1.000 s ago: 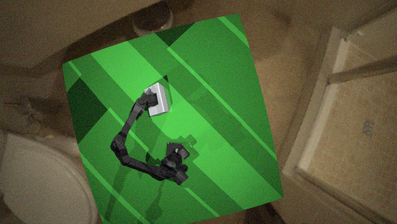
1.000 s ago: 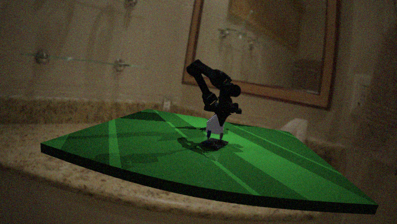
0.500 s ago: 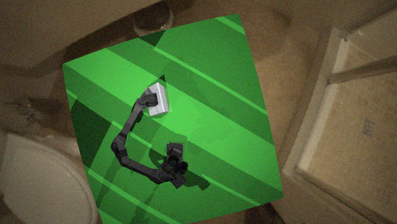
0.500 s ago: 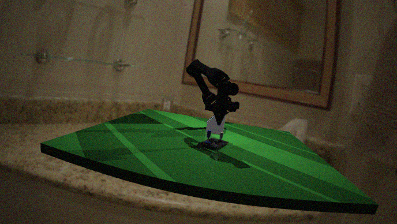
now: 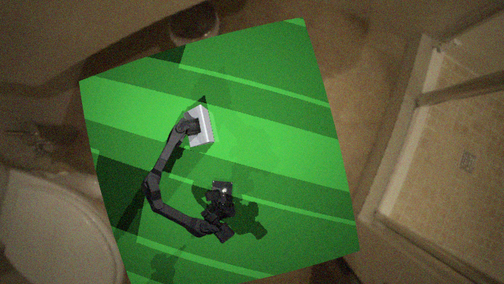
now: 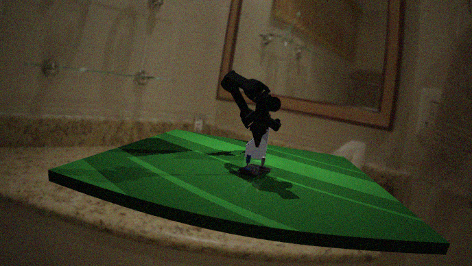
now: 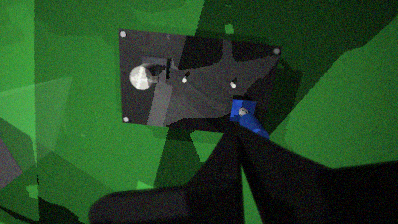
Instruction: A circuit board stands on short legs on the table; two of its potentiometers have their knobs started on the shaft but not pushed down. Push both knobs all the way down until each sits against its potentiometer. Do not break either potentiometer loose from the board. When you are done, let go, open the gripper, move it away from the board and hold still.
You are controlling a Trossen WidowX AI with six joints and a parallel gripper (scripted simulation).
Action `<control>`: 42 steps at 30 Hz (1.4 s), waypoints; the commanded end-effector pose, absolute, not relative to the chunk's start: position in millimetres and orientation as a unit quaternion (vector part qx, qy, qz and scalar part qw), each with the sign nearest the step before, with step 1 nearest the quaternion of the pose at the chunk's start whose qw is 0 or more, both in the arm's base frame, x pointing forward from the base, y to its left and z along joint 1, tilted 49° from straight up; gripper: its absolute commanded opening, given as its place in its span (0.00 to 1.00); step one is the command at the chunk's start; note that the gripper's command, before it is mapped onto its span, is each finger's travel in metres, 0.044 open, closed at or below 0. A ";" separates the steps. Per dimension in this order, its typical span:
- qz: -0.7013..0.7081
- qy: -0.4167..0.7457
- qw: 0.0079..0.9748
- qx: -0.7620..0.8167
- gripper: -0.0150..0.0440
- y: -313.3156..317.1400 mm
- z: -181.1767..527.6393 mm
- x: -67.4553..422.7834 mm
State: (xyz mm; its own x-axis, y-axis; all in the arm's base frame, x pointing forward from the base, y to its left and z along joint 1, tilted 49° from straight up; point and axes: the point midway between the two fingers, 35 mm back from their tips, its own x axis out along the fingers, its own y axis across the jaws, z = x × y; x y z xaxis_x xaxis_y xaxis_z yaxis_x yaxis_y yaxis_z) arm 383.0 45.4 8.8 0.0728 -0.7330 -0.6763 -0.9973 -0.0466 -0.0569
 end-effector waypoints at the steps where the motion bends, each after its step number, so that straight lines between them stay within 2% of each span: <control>1: 0.288 0.617 0.218 -0.699 0.25 44.4 13.4 386.8; 24: 0.504 0.463 -0.073 -0.725 0.25 37.9 35.8 402.0; 42: 0.509 0.458 -0.082 -0.724 0.25 19.9 20.8 404.0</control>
State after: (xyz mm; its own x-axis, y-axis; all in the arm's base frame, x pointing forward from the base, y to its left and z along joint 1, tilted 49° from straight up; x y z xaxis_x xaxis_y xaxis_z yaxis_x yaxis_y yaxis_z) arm 403.8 21.0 22.5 0.0575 -0.7450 -0.6646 -0.5855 -0.5644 0.5820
